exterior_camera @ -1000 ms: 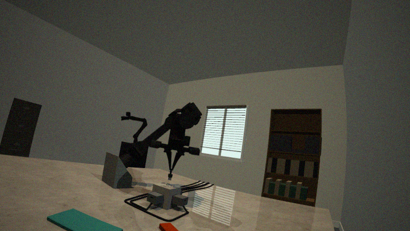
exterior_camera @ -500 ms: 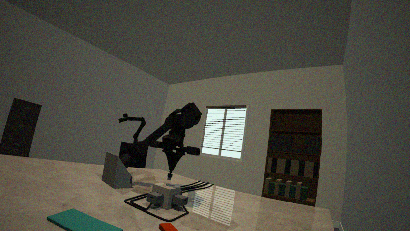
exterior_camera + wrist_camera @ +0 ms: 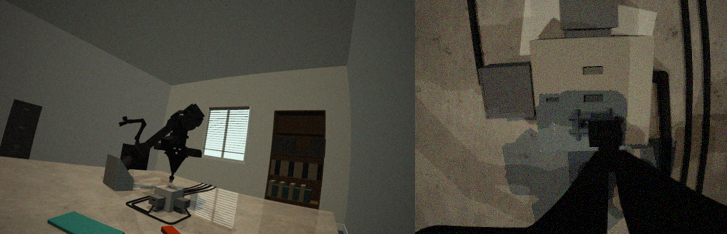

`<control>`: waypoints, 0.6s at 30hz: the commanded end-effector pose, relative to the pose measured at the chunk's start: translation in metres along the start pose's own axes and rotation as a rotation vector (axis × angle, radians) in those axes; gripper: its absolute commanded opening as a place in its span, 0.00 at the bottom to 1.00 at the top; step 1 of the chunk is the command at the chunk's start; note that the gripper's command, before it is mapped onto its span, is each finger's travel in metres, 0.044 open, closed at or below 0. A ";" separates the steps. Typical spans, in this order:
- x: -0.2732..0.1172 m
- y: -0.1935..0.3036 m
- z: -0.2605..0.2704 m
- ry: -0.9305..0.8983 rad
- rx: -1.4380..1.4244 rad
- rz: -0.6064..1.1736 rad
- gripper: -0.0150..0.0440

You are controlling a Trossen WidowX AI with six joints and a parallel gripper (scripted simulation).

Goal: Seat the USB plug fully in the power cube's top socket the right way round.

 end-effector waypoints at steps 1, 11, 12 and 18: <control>0.000 0.000 0.000 0.000 0.013 -0.002 0.25; 0.001 0.000 0.000 -0.001 0.004 0.005 0.25; 0.001 0.000 0.000 -0.001 0.004 0.006 0.25; 0.002 0.000 0.000 -0.002 0.003 0.010 0.25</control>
Point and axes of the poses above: the point midway between the two fingers, 35 mm back from their tips, its own x axis out along the fingers, its own z axis across the jaws, y = z × x, the point moved 9 cm from there along -x, back along the fingers, and after that the axes turned 7 degrees about -x, right-handed, at the moved point
